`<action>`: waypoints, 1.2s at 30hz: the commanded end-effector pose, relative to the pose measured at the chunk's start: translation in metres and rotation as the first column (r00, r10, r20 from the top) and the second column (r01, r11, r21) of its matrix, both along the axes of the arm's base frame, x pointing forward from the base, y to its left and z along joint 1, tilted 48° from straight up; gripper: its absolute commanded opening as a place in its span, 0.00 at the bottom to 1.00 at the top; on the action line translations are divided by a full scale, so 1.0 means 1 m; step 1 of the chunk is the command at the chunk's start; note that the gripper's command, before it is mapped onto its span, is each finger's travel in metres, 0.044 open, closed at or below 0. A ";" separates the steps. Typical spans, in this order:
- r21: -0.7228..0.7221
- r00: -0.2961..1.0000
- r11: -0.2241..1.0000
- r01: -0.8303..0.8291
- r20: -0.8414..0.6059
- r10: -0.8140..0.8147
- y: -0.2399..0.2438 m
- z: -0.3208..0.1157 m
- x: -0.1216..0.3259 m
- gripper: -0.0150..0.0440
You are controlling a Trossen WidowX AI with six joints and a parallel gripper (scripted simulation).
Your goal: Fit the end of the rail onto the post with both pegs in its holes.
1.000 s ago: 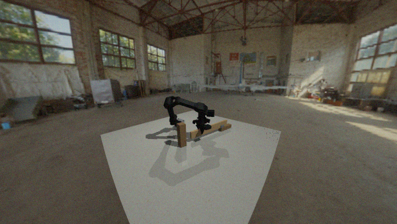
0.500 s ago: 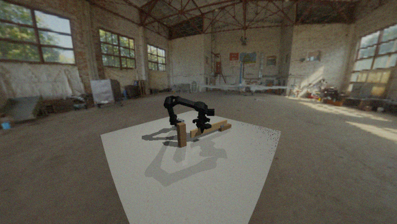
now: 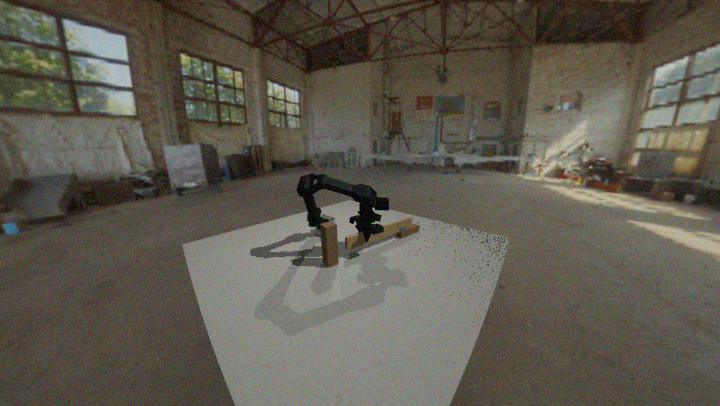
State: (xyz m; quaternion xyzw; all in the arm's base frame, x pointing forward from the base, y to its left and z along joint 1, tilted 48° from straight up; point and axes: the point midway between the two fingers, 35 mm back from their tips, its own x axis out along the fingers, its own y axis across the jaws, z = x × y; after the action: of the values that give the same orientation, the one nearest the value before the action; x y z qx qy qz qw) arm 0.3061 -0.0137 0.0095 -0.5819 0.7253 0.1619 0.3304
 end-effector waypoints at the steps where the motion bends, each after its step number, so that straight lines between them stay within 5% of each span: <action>1: 0.006 1.000 1.000 -0.006 0.004 0.006 0.002 0.001 0.001 0.25; 36: 0.006 1.000 1.000 -0.006 0.004 0.006 -0.002 0.004 -0.001 0.25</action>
State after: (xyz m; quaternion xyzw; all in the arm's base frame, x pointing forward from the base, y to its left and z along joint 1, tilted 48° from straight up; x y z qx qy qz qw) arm 0.3046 -0.0155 0.0105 -0.5807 0.7253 0.1631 0.3318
